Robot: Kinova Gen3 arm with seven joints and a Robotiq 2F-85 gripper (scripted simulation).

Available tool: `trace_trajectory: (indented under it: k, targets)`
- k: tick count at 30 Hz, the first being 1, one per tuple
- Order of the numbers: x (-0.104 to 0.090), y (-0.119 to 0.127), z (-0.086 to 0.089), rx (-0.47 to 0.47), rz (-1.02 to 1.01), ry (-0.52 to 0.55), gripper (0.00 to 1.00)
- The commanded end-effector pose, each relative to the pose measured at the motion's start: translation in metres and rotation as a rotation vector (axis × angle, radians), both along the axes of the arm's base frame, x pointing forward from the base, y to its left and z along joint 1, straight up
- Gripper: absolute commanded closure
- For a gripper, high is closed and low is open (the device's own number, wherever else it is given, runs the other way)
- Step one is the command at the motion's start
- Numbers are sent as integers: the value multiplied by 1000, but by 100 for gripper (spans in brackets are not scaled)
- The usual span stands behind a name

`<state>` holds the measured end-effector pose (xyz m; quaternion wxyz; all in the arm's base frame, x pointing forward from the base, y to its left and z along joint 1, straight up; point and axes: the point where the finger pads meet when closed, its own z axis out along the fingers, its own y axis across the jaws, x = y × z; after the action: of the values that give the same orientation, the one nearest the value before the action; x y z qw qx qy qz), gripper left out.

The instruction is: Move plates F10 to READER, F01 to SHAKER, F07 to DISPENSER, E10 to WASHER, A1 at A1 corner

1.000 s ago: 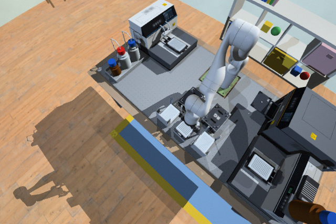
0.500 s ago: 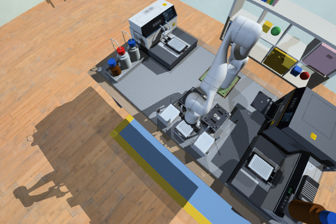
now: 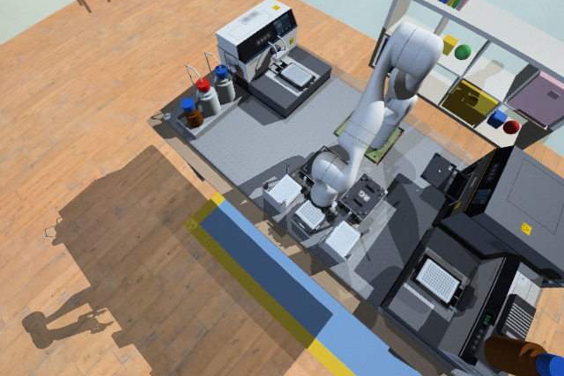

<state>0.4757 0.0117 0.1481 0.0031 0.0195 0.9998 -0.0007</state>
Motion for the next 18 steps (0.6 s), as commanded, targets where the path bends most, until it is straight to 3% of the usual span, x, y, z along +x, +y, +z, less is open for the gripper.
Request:
trace_trajectory:
  k: [1,18]
  targets:
    - [1,0,6,0,0,-2,6]
    - [0,0,26,0,0,-2,6]
